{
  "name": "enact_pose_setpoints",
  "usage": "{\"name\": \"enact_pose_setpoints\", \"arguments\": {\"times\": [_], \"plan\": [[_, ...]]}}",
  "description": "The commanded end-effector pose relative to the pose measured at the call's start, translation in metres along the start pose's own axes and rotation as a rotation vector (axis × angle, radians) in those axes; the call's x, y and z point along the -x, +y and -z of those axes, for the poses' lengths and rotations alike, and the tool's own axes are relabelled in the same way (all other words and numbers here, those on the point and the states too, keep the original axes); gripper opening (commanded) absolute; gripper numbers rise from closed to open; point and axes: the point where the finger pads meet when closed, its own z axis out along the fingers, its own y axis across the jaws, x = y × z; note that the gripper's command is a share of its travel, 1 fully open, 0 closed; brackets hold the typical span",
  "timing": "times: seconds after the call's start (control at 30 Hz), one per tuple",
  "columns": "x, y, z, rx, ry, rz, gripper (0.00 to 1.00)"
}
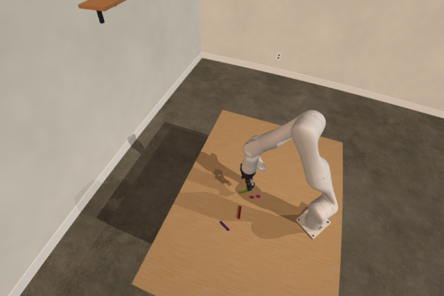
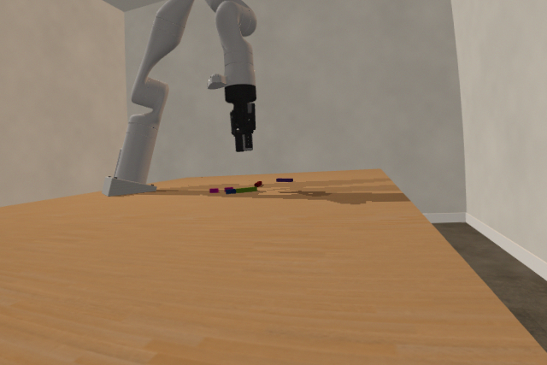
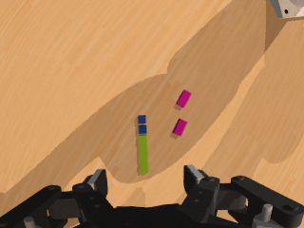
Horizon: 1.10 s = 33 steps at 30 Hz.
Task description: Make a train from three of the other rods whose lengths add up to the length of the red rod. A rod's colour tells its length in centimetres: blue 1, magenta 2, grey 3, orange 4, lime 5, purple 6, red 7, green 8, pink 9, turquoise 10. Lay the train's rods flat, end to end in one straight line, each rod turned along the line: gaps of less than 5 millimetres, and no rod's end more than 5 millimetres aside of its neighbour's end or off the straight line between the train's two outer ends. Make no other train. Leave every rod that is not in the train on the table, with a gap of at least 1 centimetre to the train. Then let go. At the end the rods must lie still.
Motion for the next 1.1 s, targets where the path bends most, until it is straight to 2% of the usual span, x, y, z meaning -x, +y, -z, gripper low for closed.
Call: {"name": "enact_pose_setpoints", "arguments": {"times": [0.0,0.13,0.3,0.37,0.6,0.73,1.07], "plan": [[0.000,-0.001,0.002,-0.002,-0.001,0.000,1.00],[0.000,-0.001,0.010,-0.002,-0.001,0.000,1.00],[0.000,0.000,0.032,-0.002,-0.001,0.000,1.00],[0.000,0.000,0.032,-0.002,-0.001,0.000,1.00],[0.000,0.000,0.069,-0.002,-0.001,0.000,1.00],[0.000,0.000,0.084,-0.002,-0.001,0.000,1.00],[0.000,0.000,0.090,-0.002,-0.001,0.000,1.00]]}}
